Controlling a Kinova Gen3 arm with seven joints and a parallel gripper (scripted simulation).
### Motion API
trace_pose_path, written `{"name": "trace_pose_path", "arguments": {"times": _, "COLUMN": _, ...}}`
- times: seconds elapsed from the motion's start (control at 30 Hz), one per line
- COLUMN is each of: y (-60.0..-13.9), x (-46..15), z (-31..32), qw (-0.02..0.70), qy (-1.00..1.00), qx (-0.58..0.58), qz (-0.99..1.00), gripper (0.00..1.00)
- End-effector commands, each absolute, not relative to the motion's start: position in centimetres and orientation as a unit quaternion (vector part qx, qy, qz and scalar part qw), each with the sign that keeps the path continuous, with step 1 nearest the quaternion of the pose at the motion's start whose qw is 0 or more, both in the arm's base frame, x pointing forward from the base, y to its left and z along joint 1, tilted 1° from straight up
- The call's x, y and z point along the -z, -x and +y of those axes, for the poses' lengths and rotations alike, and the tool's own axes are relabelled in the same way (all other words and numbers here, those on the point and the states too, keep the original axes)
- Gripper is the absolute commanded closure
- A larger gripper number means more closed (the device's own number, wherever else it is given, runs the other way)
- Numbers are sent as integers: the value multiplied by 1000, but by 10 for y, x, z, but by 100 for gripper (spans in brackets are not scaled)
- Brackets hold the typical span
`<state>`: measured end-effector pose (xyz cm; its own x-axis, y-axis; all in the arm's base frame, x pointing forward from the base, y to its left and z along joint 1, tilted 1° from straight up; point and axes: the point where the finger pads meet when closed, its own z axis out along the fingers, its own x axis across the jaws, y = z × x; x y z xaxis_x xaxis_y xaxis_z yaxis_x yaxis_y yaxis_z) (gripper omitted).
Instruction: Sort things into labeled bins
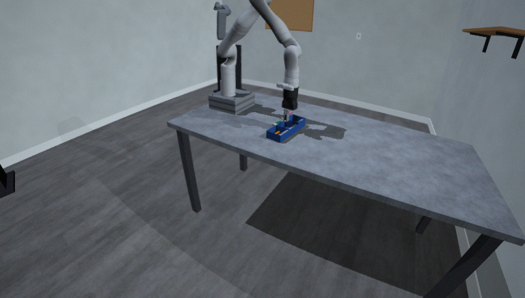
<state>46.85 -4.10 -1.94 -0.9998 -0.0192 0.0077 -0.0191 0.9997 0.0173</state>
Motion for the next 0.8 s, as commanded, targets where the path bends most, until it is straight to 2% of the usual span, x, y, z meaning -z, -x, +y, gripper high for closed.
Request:
{"name": "trace_pose_path", "arguments": {"times": 0.0, "y": -469, "x": 25, "z": -40, "qw": 4, "qy": -10, "qx": 8, "qz": -1000, "gripper": 100}}
{"name": "trace_pose_path", "arguments": {"times": 0.77, "y": -466, "x": 61, "z": -38, "qw": 6, "qy": -9, "qx": 9, "qz": -1000, "gripper": 100}}
